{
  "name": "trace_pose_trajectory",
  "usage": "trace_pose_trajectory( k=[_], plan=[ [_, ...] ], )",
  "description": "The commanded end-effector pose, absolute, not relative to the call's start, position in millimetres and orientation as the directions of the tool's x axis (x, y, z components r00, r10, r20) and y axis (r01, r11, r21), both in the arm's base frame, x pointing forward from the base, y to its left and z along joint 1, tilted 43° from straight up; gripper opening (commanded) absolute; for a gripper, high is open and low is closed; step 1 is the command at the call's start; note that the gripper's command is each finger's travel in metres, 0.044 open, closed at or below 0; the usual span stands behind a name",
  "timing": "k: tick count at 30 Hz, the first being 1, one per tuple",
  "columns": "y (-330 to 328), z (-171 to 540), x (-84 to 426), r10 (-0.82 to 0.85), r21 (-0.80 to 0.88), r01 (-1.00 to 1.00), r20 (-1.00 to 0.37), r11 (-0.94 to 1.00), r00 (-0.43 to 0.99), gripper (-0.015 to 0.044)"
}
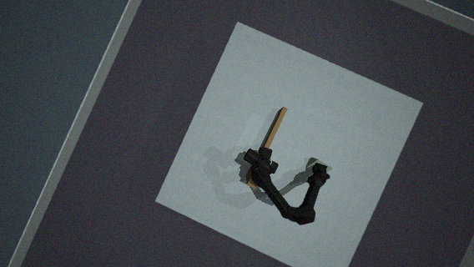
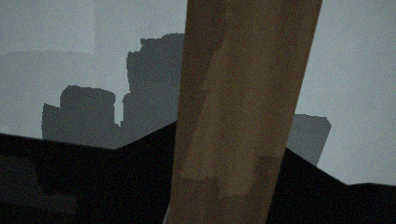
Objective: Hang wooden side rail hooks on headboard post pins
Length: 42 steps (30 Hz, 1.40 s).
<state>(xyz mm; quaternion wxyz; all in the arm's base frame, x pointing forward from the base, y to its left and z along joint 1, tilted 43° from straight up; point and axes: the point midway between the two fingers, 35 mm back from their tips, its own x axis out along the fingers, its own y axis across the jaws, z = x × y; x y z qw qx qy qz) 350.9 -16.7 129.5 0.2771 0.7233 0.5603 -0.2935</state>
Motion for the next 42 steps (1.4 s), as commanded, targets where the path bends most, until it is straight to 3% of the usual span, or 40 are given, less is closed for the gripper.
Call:
trace_pose_trajectory(
  k=[1, 42],
  plan=[
    [-17.4, 132.6, 351.4, 0.647, 0.076, 0.972, -0.734, -0.225, 0.207, 0.0000],
    [-13.0, 127.7, 352.8, 0.647, 0.076, 0.971, -0.734, -0.225, 0.207, 0.0000]
  ],
)
